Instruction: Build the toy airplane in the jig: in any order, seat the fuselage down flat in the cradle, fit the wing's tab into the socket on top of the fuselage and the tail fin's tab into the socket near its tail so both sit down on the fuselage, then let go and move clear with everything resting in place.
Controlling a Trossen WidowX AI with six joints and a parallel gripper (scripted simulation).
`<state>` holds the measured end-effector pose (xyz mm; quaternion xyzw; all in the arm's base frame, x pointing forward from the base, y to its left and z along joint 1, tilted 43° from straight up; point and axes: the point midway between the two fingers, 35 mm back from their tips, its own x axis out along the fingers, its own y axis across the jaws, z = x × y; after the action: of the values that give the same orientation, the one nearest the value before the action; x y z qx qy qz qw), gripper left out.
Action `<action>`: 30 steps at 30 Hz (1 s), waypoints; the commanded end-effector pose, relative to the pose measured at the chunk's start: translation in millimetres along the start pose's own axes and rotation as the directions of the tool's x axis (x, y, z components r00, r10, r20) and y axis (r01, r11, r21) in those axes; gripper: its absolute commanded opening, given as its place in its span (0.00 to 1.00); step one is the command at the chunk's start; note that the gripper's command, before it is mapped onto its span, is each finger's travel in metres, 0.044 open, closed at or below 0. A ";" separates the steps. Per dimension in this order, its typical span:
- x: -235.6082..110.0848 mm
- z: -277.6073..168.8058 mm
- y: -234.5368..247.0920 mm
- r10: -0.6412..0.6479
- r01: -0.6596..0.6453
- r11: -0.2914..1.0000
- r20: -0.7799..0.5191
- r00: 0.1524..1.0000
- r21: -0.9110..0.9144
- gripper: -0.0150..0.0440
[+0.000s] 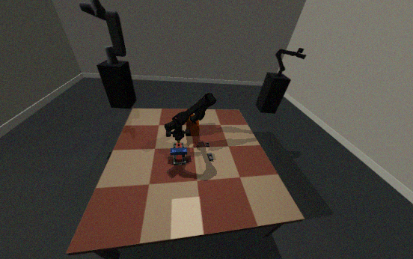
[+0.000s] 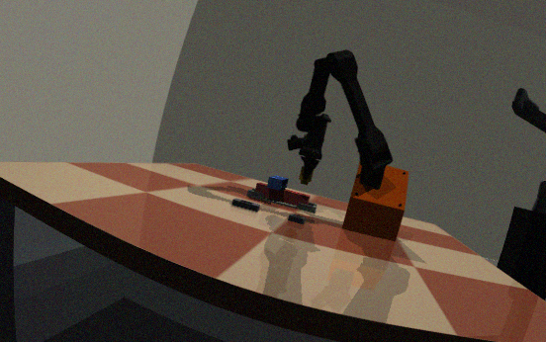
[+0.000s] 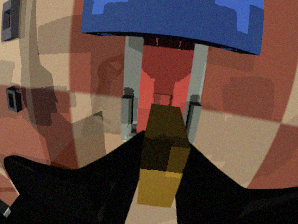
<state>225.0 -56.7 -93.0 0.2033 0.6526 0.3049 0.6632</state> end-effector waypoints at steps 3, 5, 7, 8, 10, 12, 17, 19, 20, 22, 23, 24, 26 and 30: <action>8.7 0.1 -0.5 -0.001 0.001 1.000 -0.002 1.000 0.000 0.36; 12.0 0.1 -0.5 -0.001 0.001 1.000 -0.002 1.000 0.000 0.36; 15.2 0.2 -0.5 -0.001 0.001 1.000 -0.001 1.000 0.000 0.36; 16.9 0.1 -0.5 -0.001 0.001 1.000 -0.001 1.000 0.000 0.36; 20.1 0.1 -0.5 -0.001 0.001 1.000 -0.001 1.000 -0.001 0.36; 23.3 0.1 -0.5 0.000 0.000 1.000 -0.001 1.000 -0.001 0.36; 31.3 -0.3 -0.2 0.000 0.000 1.000 -0.001 1.000 -0.001 0.36; 34.5 -0.5 -0.1 0.001 -0.001 1.000 -0.001 1.000 -0.001 0.36; 36.1 -0.6 0.0 0.001 -0.001 1.000 -0.001 1.000 -0.001 0.36; 38.1 -0.7 0.1 0.001 -0.001 1.000 -0.001 1.000 -0.001 0.36; 38.3 -0.7 0.2 0.001 -0.001 1.000 -0.001 1.000 -0.001 0.36; 38.3 -0.7 0.2 0.001 -0.001 1.000 -0.001 1.000 -0.001 0.36; 38.3 -0.6 0.2 0.001 -0.001 1.000 -0.001 1.000 -0.001 0.36; 36.9 -1.0 0.1 0.000 0.000 1.000 -0.006 1.000 -0.005 0.32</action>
<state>222.6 -31.9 -120.5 0.2009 0.6539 0.3068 0.6618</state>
